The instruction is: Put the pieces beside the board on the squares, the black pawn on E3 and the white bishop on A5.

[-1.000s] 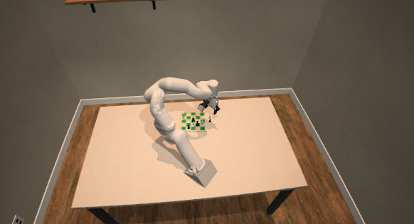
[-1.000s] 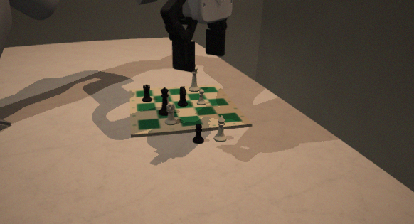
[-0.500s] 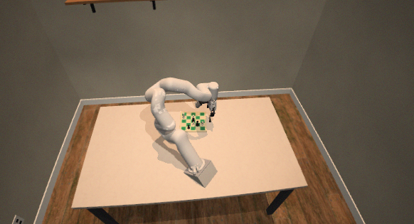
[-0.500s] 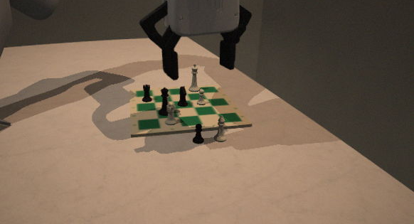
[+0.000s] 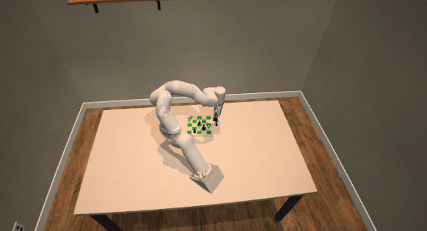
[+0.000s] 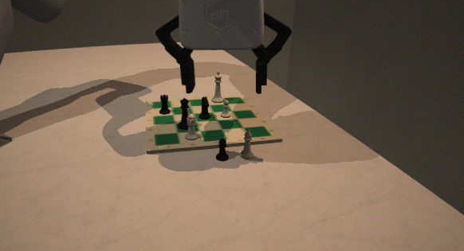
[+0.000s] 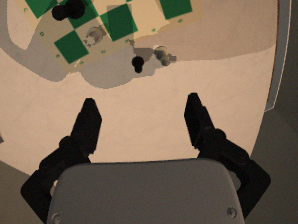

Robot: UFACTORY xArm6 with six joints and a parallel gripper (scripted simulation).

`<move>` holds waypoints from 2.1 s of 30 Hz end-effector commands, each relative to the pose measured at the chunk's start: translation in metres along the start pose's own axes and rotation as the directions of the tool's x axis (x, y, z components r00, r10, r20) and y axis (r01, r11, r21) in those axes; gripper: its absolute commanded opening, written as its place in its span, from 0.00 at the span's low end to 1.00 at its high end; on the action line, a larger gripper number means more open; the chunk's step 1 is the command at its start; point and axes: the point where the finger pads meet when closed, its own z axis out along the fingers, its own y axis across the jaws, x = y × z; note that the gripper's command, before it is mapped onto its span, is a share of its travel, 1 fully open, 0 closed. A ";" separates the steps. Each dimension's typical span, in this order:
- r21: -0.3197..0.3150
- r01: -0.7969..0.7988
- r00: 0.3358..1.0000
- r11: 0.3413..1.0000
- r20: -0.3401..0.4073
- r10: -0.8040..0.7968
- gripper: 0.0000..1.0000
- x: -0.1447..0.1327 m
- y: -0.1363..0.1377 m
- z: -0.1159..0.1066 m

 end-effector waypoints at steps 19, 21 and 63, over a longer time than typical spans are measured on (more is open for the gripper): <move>-0.020 -0.817 0.576 0.577 0.023 0.817 0.34 0.000 0.001 0.004; -0.020 -0.817 0.576 0.577 0.023 0.817 0.34 0.000 0.001 0.004; -0.039 -0.972 0.227 0.230 0.067 0.971 0.34 0.000 0.001 0.008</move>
